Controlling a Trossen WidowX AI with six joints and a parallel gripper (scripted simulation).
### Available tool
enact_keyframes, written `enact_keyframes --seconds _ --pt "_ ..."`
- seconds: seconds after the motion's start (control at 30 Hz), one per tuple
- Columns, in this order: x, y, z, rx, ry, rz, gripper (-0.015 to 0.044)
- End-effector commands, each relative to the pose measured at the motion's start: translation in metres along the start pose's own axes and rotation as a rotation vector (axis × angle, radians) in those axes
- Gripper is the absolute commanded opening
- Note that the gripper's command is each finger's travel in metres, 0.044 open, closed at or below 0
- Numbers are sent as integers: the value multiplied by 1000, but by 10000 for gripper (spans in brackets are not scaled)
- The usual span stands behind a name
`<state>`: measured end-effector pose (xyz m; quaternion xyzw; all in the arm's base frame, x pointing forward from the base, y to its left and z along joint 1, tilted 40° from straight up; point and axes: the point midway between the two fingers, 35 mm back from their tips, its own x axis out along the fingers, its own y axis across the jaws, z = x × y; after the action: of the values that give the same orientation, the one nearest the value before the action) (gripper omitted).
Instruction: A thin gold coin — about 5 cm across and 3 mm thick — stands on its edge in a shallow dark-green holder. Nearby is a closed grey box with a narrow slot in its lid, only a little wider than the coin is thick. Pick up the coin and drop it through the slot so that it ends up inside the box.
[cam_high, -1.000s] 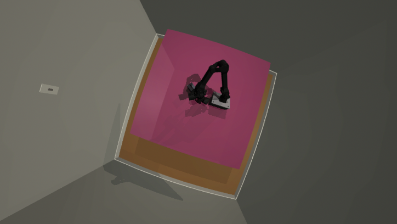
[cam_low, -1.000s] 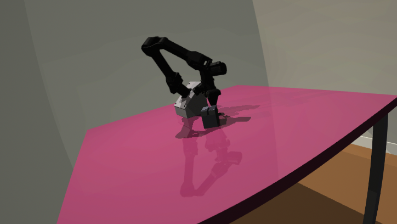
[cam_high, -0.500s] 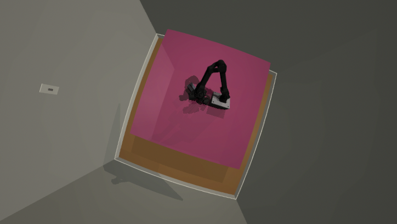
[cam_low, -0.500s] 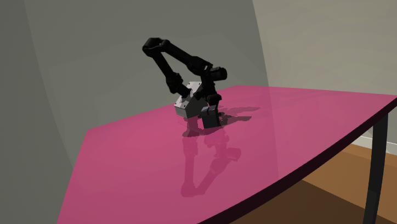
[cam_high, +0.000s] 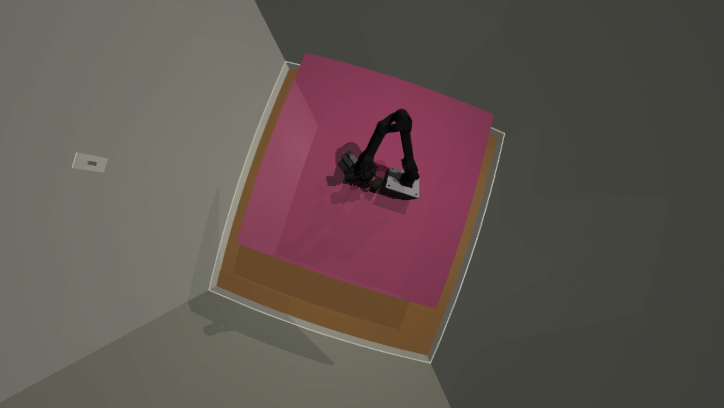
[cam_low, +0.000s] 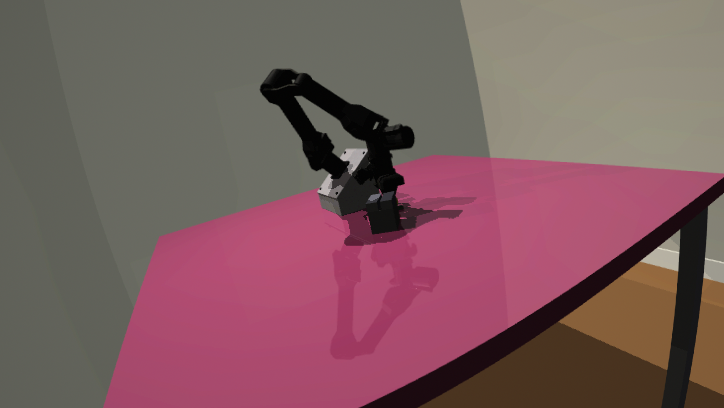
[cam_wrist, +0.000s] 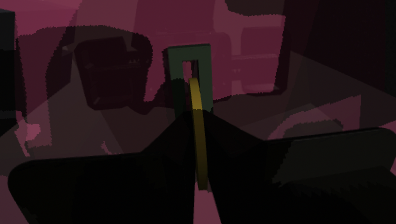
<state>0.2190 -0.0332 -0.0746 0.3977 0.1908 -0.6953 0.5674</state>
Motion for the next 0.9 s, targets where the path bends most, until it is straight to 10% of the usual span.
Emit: enact_keyframes --seconds 0.0,0.87 --pt "1 0 0 -6 -3 0 0" --pt "-53 3 -5 -9 3 -2 0"
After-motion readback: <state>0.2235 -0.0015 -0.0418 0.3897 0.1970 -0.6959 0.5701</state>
